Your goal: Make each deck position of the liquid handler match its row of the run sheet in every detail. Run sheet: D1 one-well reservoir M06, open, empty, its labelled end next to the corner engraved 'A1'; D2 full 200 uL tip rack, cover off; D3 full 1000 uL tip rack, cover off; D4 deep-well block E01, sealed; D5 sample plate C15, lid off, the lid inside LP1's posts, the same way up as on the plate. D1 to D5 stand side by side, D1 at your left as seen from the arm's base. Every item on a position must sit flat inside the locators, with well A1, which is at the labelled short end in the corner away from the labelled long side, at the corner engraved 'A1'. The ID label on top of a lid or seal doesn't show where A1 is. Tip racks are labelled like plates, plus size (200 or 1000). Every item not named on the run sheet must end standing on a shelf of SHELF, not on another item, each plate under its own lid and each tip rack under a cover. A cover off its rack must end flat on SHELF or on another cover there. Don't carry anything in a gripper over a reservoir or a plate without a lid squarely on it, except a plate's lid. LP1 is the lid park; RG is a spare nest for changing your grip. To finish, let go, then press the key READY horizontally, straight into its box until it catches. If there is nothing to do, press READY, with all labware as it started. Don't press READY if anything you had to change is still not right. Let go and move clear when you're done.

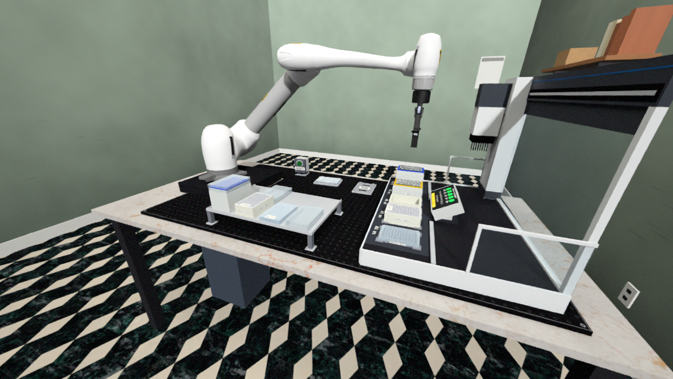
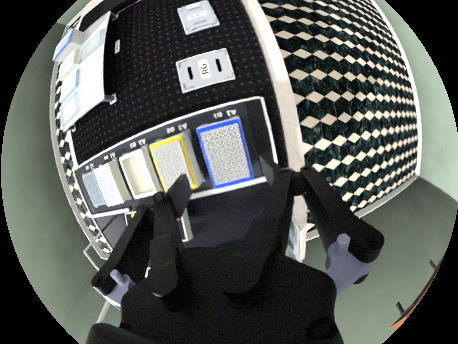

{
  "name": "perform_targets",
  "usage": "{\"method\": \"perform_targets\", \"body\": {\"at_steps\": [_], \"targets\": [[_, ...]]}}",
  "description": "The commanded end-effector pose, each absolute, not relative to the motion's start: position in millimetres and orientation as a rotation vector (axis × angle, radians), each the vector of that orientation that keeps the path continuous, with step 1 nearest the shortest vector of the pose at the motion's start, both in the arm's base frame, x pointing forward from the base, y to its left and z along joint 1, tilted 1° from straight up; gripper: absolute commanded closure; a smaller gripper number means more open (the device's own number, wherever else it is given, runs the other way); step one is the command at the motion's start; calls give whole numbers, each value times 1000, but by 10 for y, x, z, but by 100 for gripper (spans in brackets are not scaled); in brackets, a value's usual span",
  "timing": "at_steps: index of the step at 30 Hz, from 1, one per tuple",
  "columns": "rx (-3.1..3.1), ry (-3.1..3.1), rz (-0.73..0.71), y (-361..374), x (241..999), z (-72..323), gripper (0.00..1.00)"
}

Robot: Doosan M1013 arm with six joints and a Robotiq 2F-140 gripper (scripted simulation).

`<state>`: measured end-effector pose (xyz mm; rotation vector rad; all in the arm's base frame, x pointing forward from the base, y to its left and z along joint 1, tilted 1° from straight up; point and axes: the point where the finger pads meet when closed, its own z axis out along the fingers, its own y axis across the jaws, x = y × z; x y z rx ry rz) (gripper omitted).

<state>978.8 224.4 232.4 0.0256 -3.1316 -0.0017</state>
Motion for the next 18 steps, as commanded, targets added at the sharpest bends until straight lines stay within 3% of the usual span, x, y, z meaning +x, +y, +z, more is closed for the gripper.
{"method": "perform_targets", "body": {"at_steps": [1, 18], "targets": [[26, -3133, -3, 2245, 9790, 2303, 34], [26, -3133, -3, 2246, 9788, 2053, 34]]}}
